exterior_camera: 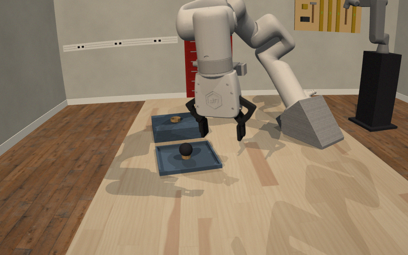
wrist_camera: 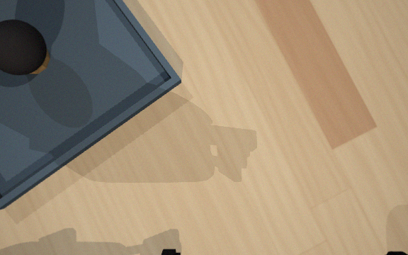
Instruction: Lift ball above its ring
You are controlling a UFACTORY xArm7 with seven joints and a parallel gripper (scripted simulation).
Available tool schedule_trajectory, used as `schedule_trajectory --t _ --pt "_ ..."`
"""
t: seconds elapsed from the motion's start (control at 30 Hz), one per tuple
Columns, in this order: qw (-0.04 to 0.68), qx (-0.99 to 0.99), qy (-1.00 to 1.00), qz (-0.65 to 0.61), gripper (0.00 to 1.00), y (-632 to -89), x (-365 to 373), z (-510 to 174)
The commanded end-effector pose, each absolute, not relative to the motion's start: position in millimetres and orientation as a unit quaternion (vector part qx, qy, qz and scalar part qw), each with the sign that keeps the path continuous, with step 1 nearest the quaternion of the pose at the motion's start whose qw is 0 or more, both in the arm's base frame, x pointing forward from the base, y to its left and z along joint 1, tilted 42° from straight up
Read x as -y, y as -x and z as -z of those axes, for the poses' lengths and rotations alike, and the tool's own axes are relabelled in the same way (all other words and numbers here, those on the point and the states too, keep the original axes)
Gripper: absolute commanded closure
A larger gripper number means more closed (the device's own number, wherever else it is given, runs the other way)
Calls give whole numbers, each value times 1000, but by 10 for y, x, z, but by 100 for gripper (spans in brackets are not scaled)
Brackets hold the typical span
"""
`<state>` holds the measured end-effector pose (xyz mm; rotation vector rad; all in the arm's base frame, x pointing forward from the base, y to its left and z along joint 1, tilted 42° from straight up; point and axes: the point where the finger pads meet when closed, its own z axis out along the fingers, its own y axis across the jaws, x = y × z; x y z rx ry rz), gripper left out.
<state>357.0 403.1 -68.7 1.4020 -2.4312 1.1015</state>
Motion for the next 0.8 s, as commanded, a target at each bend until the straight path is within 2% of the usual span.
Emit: schedule_trajectory --t 0.0,0.2,0.37,0.43,0.77 --pt "79 732 -581 -347 0 -3846 -3558 271" --pt "118 642 -671 -351 0 -4071 -2952 -106" --pt "121 604 -711 -338 0 -4176 -2654 -300" --pt "121 604 -711 -338 0 -4307 -2289 -563" --pt "121 604 -711 -338 0 -4316 -2267 -582"
